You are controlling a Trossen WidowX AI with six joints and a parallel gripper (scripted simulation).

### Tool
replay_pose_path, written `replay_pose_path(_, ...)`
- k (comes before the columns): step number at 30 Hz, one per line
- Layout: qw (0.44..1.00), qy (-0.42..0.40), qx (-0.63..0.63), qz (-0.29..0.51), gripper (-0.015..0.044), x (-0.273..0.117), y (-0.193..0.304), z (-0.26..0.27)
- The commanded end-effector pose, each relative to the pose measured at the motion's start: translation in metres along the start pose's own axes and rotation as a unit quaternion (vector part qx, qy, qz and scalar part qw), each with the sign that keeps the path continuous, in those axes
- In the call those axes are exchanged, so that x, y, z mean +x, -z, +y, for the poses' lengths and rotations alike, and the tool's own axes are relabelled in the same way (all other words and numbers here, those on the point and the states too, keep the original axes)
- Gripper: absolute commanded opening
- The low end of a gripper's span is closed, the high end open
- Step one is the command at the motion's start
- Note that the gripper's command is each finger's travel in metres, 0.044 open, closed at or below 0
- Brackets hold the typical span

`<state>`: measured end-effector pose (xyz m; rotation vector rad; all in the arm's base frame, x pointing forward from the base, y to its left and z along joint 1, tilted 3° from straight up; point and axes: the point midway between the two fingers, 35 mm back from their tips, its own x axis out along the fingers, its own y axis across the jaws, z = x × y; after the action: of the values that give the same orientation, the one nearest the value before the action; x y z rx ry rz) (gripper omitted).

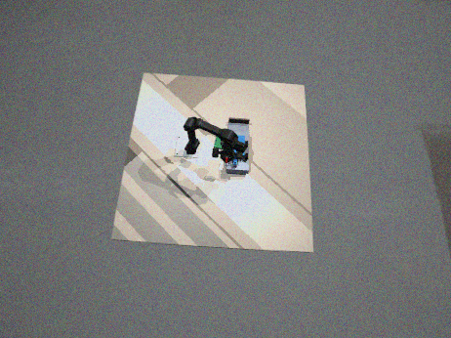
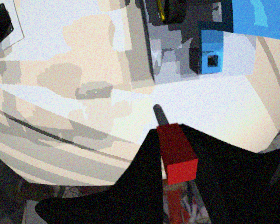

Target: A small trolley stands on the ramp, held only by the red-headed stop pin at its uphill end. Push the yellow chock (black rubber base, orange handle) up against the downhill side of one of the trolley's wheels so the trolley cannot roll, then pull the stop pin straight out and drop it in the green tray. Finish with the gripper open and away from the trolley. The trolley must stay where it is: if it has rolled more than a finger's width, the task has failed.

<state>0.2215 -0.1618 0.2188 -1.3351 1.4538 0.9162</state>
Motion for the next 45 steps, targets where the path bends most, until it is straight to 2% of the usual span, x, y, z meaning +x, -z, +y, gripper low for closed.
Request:
replay_pose_path(1,1.0,0.004,-0.001,0.001,0.0,-0.001,0.0,0.014)
replay_pose_path(11,1.0,0.003,-0.001,0.0,0.0,-0.002,-0.004,0.024)
replay_pose_path(45,1.0,0.003,-0.001,-0.007,0.0,-0.016,-0.126,0.02)
